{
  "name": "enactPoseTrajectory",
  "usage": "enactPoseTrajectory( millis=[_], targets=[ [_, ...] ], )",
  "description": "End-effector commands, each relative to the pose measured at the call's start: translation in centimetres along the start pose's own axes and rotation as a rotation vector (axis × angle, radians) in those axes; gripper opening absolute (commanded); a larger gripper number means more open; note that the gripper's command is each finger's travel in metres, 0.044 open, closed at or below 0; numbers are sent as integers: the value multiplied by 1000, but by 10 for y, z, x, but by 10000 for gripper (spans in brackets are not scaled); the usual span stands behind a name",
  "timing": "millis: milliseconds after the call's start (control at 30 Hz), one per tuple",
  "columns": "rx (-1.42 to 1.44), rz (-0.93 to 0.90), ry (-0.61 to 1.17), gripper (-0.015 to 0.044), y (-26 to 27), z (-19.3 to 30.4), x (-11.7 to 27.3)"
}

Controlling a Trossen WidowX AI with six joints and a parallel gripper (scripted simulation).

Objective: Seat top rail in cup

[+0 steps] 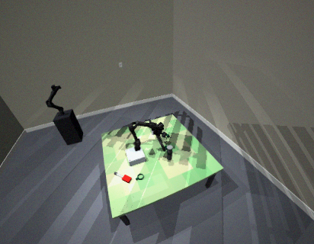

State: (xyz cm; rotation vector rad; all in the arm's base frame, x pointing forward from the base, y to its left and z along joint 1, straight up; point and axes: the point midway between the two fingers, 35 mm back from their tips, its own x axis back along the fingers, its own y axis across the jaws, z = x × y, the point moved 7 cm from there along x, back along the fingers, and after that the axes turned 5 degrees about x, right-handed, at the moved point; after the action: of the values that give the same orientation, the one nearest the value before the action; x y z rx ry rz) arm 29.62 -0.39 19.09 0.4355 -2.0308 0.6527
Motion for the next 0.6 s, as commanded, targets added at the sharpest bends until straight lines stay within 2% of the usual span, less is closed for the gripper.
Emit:
enactPoseTrajectory(
  millis=[0, 400, 567],
  targets=[
    [-472, 4, -11, 440, 28, -21, 34],
    [-472, 4, -11, 440, 28, -21, 34],
    [-695, -12, 63, 440, 26, -25, 23]
  ],
)
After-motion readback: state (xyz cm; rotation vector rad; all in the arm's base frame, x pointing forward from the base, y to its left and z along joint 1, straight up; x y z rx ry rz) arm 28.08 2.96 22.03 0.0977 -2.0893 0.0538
